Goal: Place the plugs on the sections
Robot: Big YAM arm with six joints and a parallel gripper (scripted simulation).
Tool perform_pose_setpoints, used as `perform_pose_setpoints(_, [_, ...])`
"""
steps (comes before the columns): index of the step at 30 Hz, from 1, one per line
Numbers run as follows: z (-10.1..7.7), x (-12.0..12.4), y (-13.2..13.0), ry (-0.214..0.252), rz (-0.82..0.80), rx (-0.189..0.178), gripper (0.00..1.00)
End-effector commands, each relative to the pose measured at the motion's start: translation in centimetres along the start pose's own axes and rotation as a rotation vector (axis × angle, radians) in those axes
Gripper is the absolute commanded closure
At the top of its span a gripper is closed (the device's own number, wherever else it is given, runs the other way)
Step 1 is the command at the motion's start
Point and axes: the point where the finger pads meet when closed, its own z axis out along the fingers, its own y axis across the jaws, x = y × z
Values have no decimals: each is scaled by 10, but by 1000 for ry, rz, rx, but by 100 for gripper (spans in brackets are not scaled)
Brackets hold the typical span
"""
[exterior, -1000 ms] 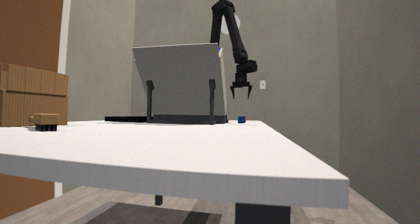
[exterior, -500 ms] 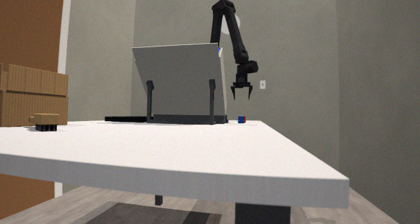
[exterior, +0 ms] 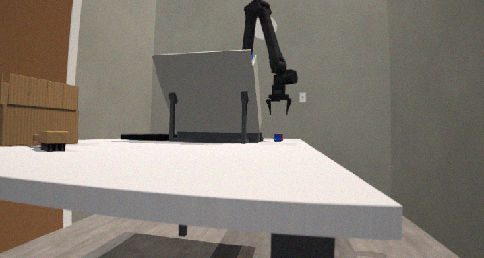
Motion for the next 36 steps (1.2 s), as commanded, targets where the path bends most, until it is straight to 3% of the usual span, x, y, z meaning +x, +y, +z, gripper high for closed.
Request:
perform_pose_setpoints(1, [4,-1,10,-4,1,-7,13])
perform_pose_setpoints(36, [4,-2,10,-5,9,-8,13])
